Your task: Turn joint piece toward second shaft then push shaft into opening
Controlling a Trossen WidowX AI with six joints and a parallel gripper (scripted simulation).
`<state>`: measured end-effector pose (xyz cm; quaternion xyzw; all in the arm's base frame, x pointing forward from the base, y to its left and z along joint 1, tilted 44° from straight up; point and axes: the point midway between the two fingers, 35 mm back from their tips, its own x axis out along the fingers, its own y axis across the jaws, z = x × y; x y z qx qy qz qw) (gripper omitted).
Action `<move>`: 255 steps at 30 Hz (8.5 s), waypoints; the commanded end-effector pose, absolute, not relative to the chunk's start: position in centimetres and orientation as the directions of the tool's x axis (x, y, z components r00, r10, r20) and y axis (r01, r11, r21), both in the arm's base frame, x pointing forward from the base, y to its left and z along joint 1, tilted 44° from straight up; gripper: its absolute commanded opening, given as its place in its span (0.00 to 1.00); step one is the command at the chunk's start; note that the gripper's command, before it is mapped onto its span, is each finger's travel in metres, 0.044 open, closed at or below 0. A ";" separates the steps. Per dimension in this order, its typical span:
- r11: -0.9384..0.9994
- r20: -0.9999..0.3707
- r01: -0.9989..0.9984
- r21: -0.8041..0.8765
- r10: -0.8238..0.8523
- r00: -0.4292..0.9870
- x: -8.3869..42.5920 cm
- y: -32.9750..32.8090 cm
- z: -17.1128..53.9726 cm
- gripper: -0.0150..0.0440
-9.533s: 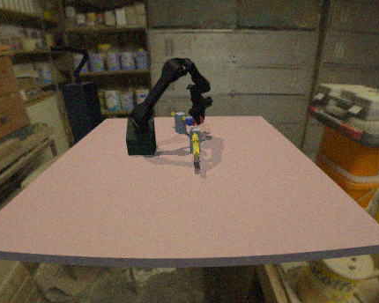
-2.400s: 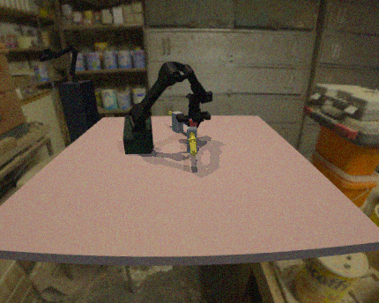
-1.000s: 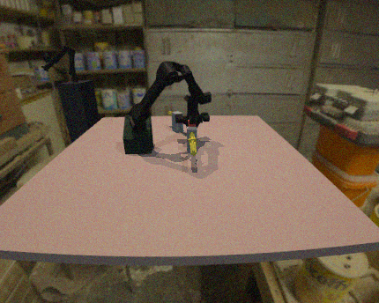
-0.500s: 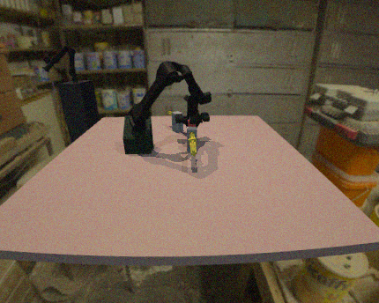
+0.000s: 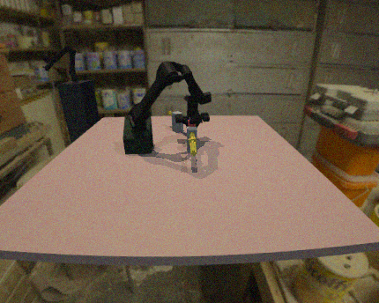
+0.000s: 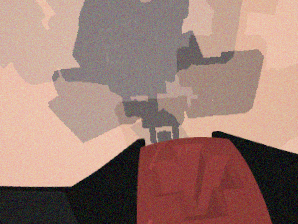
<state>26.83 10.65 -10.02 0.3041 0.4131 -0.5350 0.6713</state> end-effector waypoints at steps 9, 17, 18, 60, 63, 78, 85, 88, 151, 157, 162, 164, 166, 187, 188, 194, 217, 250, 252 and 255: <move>0.238 -0.881 0.971 -0.030 -0.464 0.087 26.8 10.6 -10.0 0.25; 0.238 -0.881 0.971 -0.030 -0.464 0.087 26.8 10.6 -10.0 0.25; 0.238 -0.881 0.971 -0.030 -0.464 0.087 26.8 10.6 -10.0 0.25; 0.242 -0.880 0.970 -0.031 -0.466 0.088 26.8 10.6 -10.0 0.81; 0.242 -0.880 0.970 -0.031 -0.466 0.088 26.8 10.6 -10.0 0.95; 0.242 -0.880 0.970 -0.031 -0.466 0.088 26.8 10.6 -10.0 1.00; 0.211 -0.780 0.976 -0.060 -0.620 0.086 26.4 11.2 -9.6 1.00; 0.208 -0.713 0.976 -0.060 -0.693 0.104 26.3 11.7 -9.2 1.00; 0.733 -0.734 -0.069 -0.677 -0.665 0.136 24.3 21.3 2.3 1.00; 0.733 -0.735 -0.075 -0.676 -0.664 0.136 24.3 21.4 2.4 1.00; 0.729 -0.734 -0.091 -0.679 -0.666 0.133 26.1 16.5 3.8 1.00; 0.726 -0.731 -0.096 -0.681 -0.669 0.131 26.5 14.6 4.3 1.00; 0.725 -0.731 -0.096 -0.682 -0.670 0.131 26.5 14.4 4.3 1.00; 0.705 -0.720 0.385 -0.595 -0.681 0.134 26.6 14.0 3.8 1.00; 0.699 -0.719 0.412 -0.585 -0.682 0.135 26.6 13.9 3.7 1.00; 0.646 -0.715 0.567 -0.511 -0.686 0.136 26.7 13.8 3.6 1.00; 0.284 -0.699 0.954 -0.093 -0.701 0.140 26.8 13.2 2.8 1.00; 0.235 -0.697 0.971 -0.039 -0.703 0.142 27.7 8.6 -3.8 1.00; 0.235 -0.698 0.971 -0.039 -0.702 0.142 27.6 9.3 -4.4 1.00; 0.235 -0.699 0.971 -0.039 -0.701 0.142 27.3 10.3 -5.4 1.00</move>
